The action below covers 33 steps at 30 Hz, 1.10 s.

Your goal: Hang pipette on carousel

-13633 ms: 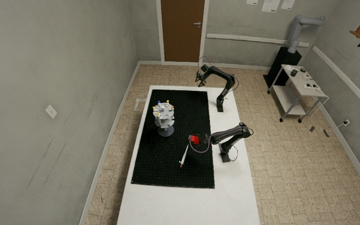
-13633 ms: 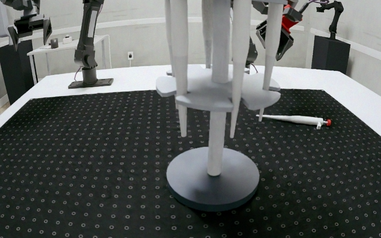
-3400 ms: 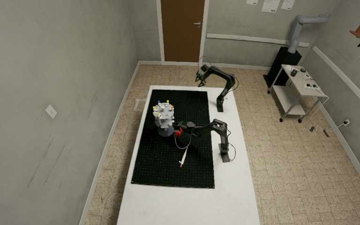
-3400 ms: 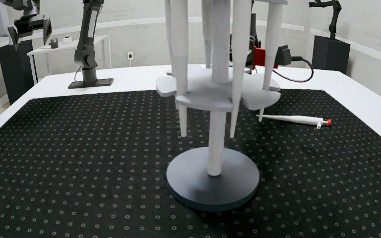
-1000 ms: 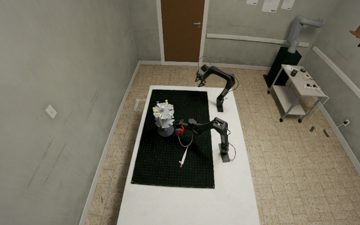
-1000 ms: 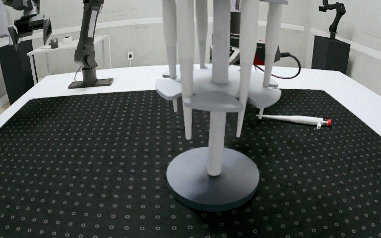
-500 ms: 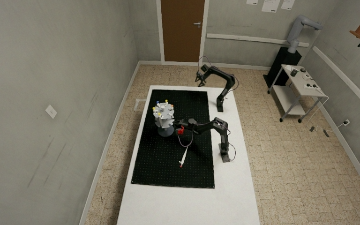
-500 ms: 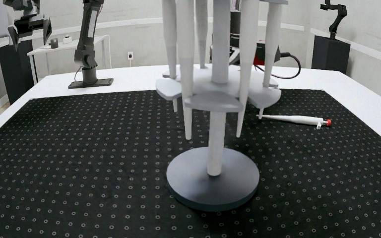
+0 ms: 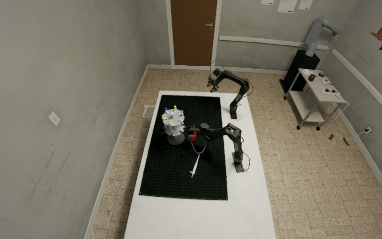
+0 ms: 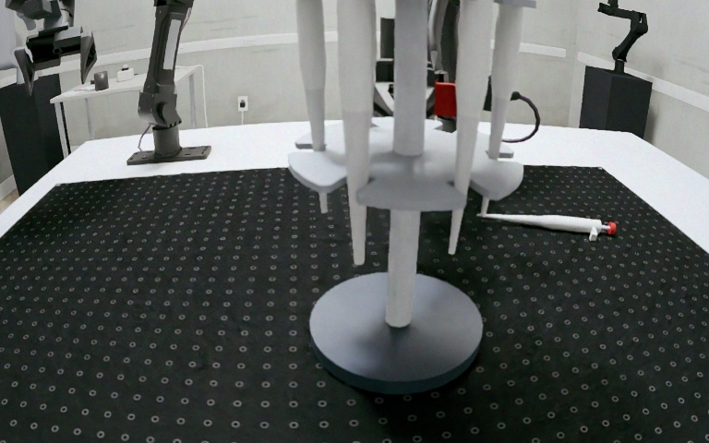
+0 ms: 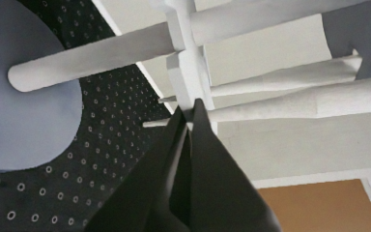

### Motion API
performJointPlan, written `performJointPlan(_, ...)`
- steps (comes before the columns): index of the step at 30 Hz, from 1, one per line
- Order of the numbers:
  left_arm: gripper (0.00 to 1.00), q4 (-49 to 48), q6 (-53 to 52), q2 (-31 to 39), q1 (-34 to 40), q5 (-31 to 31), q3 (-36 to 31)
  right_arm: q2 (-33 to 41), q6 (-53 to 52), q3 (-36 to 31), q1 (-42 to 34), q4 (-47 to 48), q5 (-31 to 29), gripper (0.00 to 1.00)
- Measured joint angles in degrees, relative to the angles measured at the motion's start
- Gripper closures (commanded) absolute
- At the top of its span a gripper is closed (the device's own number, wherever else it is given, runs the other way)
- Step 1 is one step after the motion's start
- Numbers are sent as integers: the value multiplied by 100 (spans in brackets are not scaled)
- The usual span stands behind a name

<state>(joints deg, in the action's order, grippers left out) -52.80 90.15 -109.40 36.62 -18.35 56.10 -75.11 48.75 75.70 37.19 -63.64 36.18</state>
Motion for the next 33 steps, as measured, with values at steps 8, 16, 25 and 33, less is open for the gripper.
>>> performJointPlan(8,100,39,0,-52,118,-306,87,0,0,0,0,0,0,0)
performJointPlan(16,100,42,0,-52,120,-306,90,0,0,0,0,0,0,0)
performJointPlan(25,100,42,0,-52,120,-306,90,0,0,0,0,0,0,0)
performJointPlan(33,100,42,0,-52,120,-306,90,0,0,0,0,0,0,0)
